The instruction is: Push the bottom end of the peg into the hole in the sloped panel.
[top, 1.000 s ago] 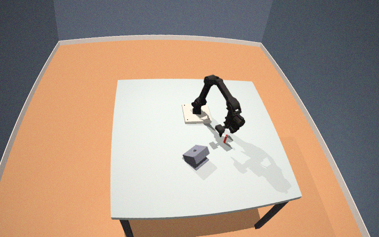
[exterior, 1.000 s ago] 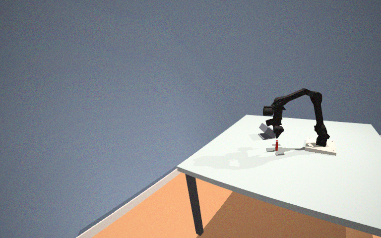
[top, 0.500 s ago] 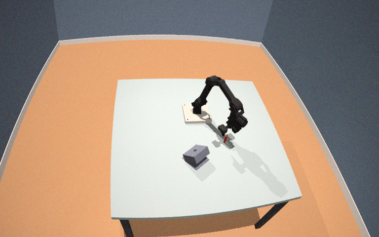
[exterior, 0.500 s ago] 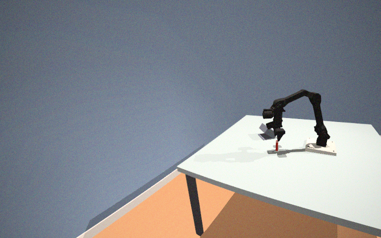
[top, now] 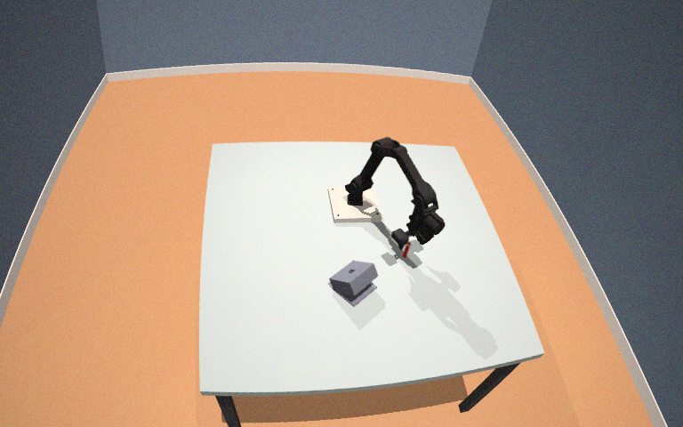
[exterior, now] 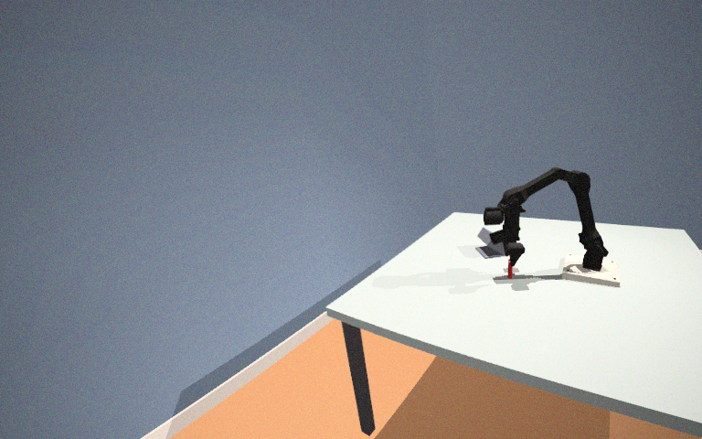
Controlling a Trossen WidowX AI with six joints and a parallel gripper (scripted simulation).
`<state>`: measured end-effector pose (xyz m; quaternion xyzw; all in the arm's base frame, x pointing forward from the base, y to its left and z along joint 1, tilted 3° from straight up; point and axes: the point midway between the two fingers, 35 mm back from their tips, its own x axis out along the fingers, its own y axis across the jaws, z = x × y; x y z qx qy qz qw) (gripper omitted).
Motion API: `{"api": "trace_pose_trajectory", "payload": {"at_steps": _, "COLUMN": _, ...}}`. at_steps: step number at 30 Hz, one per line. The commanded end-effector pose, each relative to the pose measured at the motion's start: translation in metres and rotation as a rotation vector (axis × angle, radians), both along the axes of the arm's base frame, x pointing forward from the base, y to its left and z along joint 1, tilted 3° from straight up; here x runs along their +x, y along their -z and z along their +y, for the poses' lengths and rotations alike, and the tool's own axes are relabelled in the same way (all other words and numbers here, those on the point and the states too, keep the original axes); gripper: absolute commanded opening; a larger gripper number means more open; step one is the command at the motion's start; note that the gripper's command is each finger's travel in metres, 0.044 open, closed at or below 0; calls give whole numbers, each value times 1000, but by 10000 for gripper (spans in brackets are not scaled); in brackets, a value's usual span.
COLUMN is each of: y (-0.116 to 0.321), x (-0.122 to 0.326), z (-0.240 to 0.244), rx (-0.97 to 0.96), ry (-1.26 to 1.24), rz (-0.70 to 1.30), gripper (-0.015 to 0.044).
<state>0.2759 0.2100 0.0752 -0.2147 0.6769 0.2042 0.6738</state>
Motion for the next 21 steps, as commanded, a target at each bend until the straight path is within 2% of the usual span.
{"api": "trace_pose_trajectory", "payload": {"at_steps": 1, "y": 11, "x": -2, "z": -1, "rx": -2, "ry": 5, "rz": 14, "gripper": 440}}
{"api": "trace_pose_trajectory", "payload": {"at_steps": 21, "y": 36, "x": -4, "z": -3, "rx": -3, "ry": 5, "rz": 14, "gripper": 440}}
